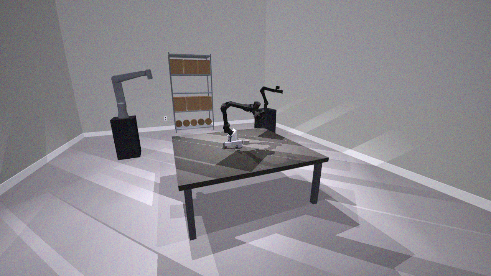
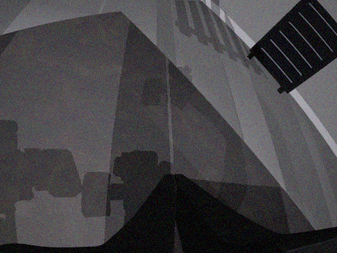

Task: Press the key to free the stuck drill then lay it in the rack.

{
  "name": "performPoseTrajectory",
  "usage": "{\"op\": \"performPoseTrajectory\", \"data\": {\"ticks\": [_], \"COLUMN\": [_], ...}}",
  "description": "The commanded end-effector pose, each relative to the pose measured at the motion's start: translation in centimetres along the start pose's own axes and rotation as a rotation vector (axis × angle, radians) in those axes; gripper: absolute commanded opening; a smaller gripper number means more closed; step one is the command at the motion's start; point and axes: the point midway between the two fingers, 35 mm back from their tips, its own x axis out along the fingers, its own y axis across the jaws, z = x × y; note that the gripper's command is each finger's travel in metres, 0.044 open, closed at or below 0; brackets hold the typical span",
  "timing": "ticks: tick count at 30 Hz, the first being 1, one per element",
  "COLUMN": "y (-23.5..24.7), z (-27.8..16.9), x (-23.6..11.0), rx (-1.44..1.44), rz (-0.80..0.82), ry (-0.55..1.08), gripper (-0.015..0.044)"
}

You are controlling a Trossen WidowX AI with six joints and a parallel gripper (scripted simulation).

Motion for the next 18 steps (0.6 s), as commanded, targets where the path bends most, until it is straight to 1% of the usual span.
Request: {"op": "performPoseTrajectory", "data": {"ticks": [1, 9, 13, 18], "y": [-3.1, -6.3, -7.5, -8.5], "z": [-6.8, -16.1, -20.8, -26.5], "x": [0.1, -1.7, -3.6, -6.6], "rx": [0.186, 0.443, 0.571, 0.727], "rz": [0.07, 0.115, 0.119, 0.106], "ry": [0.187, 0.455, 0.597, 0.781], "gripper": [0.0, 0.0, 0.0, 0.0]}}
